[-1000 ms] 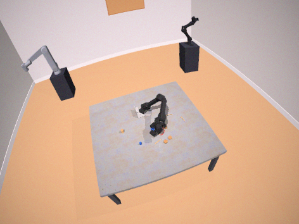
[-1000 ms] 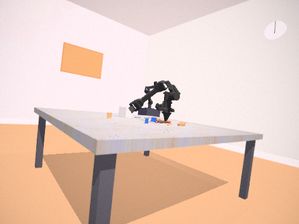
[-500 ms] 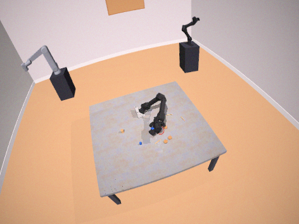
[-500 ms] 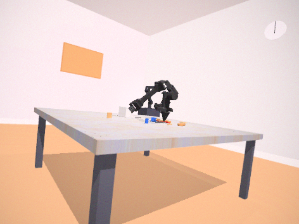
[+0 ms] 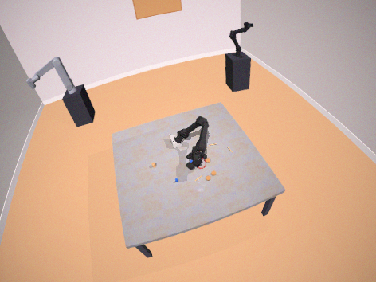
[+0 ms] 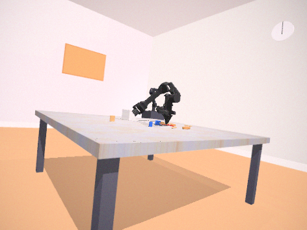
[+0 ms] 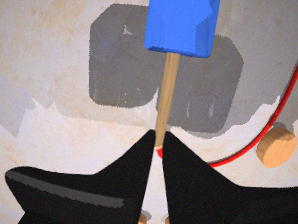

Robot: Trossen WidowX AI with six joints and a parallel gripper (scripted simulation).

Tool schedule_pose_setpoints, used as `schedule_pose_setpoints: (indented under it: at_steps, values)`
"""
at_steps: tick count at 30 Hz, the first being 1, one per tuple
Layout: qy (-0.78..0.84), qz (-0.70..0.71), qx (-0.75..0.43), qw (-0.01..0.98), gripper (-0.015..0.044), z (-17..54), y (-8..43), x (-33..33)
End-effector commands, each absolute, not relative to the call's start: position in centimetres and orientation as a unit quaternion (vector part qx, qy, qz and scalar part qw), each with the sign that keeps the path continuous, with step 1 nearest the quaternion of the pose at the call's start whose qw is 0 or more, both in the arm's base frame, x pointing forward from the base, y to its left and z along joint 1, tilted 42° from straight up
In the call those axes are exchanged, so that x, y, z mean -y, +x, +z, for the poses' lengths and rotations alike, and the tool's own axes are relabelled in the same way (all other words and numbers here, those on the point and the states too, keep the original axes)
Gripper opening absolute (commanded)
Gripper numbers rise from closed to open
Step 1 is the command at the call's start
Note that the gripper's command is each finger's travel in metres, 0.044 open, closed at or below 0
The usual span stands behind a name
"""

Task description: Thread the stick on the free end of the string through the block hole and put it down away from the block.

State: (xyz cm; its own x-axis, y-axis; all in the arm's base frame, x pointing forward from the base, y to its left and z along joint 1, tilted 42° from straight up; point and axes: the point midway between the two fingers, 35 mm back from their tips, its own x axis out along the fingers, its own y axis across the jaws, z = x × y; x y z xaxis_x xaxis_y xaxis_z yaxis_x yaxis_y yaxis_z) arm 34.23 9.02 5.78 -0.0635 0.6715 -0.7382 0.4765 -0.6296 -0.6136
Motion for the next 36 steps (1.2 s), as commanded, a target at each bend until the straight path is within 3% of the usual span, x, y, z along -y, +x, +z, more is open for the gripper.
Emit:
schedule_pose_setpoints:
  at_steps: [1,32,36]
  values:
    - [-0.681,0.594,0.421,0.080,0.0000,5.7,33.8,-8.6]
    - [-0.681,0.594,0.421,0.081,0.0000,4.6,30.5,-7.1]
    - [-0.679,0.595,0.422,0.083,0.0105,4.6,30.7,-7.3]
